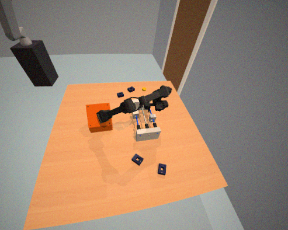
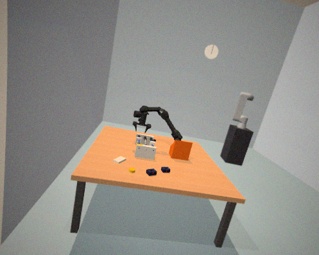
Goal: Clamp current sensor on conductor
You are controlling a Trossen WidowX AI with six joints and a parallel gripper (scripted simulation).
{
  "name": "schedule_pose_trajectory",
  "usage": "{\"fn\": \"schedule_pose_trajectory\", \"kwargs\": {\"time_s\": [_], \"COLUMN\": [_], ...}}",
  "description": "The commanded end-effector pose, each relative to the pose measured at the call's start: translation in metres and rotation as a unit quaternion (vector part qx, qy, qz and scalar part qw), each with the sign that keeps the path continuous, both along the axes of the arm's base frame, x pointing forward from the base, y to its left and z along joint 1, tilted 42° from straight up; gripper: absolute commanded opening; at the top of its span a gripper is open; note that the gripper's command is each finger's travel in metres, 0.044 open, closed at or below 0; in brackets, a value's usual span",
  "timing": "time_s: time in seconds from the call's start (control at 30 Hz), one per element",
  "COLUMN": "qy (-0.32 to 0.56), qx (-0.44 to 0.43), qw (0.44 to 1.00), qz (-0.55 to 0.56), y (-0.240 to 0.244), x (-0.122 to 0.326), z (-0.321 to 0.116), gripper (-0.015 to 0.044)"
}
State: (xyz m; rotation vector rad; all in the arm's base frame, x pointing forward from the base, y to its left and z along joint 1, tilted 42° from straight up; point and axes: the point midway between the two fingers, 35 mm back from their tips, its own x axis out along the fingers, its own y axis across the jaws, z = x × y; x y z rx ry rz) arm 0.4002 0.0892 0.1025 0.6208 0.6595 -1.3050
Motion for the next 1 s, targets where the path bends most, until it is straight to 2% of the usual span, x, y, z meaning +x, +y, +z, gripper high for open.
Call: {"fn": "schedule_pose_trajectory", "kwargs": {"time_s": [0.0, 0.4, 0.6, 0.77, 0.87, 0.97], "qy": [0.001, 0.003, 0.062, 0.075, 0.074, 0.078], "qx": [0.001, -0.007, -0.211, -0.382, -0.419, -0.381], "qw": [1.000, 1.000, 0.964, 0.864, 0.828, 0.861], "qz": [-0.002, 0.004, 0.149, 0.319, 0.365, 0.327], "y": [0.000, 0.001, 0.035, 0.064, 0.072, 0.070], "x": [0.000, -0.002, -0.050, -0.093, -0.105, -0.099], "z": [-0.001, -0.002, -0.052, -0.082, -0.088, -0.084], "gripper": [0.0440, 0.0440, 0.0440, 0.0440, 0.0440, 0.0440]}}
